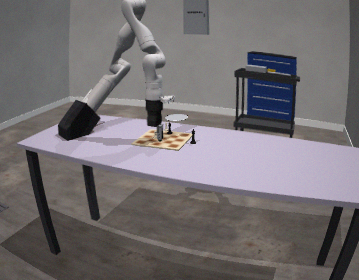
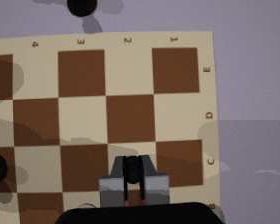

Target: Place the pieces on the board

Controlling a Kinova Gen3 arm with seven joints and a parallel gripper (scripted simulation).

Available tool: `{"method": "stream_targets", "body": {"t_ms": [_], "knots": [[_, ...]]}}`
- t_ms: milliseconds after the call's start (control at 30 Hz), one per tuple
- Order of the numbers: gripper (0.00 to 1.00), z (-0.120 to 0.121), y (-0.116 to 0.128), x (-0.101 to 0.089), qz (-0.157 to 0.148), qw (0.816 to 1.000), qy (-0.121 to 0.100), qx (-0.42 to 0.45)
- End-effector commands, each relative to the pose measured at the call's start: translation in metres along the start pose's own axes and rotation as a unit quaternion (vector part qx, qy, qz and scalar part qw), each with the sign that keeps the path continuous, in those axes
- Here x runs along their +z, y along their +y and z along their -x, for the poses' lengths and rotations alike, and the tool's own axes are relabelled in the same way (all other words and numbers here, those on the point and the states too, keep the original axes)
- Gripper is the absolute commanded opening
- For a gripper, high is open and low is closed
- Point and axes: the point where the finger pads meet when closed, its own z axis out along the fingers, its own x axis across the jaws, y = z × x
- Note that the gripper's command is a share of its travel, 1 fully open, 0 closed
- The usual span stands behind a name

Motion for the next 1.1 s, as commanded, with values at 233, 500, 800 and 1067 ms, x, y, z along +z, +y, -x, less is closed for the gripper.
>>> {"method": "stream_targets", "body": {"t_ms": [233,500,800,1067], "knots": [[0.00,-0.0004,-0.0003,-0.0005,-0.001,1.000,0.001,0.000],[0.00,-0.0004,-0.0003,-0.0002,-0.001,1.000,0.001,0.000],[0.00,-0.0004,-0.0003,0.0020,-0.001,1.000,0.001,0.000],[0.00,-0.0004,-0.0003,0.0029,-0.001,1.000,0.001,0.000]]}}
